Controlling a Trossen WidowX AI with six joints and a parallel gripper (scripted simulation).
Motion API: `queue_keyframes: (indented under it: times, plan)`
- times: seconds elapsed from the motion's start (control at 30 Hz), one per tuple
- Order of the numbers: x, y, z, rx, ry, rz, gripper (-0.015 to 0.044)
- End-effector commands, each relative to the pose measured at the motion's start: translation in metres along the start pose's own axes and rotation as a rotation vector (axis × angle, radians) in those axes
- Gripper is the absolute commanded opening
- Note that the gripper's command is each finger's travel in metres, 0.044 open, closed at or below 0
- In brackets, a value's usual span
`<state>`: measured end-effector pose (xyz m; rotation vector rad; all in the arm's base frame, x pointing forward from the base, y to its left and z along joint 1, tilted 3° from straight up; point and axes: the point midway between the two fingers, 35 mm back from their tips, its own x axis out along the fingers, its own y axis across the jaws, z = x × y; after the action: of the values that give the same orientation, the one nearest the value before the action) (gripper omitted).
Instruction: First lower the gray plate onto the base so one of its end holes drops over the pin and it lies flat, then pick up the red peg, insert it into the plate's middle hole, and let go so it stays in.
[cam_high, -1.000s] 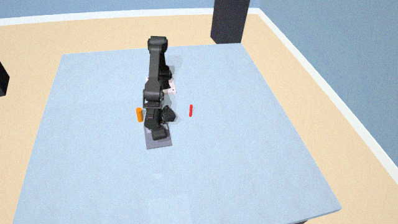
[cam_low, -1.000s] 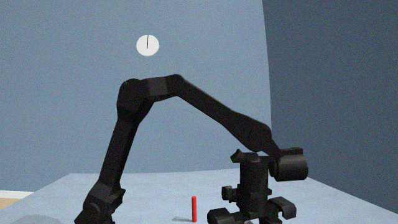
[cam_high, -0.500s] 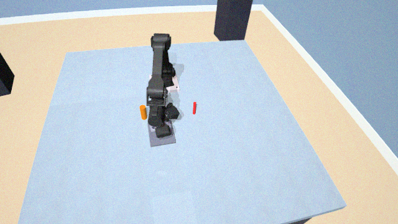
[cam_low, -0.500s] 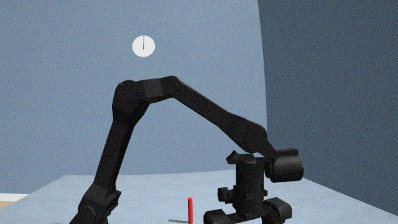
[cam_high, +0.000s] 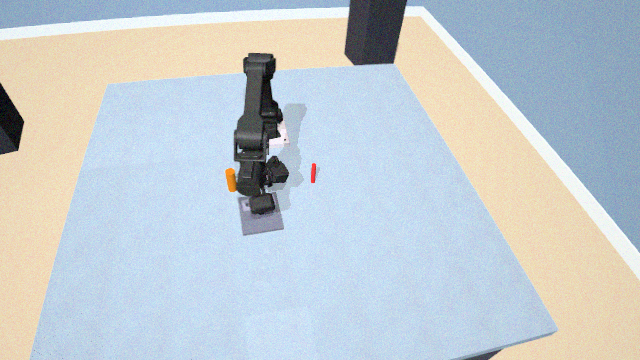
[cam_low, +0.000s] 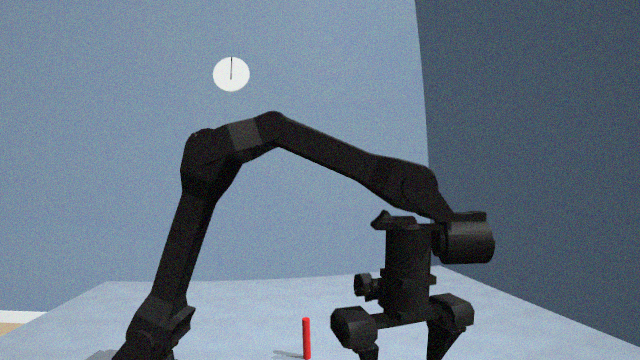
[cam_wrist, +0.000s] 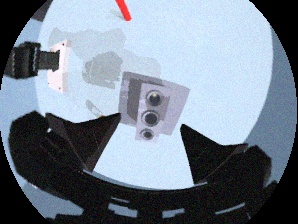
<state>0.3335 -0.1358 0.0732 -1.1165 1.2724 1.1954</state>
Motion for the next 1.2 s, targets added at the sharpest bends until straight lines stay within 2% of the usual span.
queue_keyframes:
  times: [0.0,0.37,0.87,1.17]
  plan:
    - [-0.068,0.003,0.001,-0.003,0.014,-0.029,0.0440]
    - [-0.078,0.001,0.006,0.049,0.014,-0.029,0.0440]
    - [-0.078,0.025,0.102,1.220,-0.012,-0.030,0.0440]
    - [-0.077,0.039,0.131,1.563,-0.019,-0.026,0.0440]
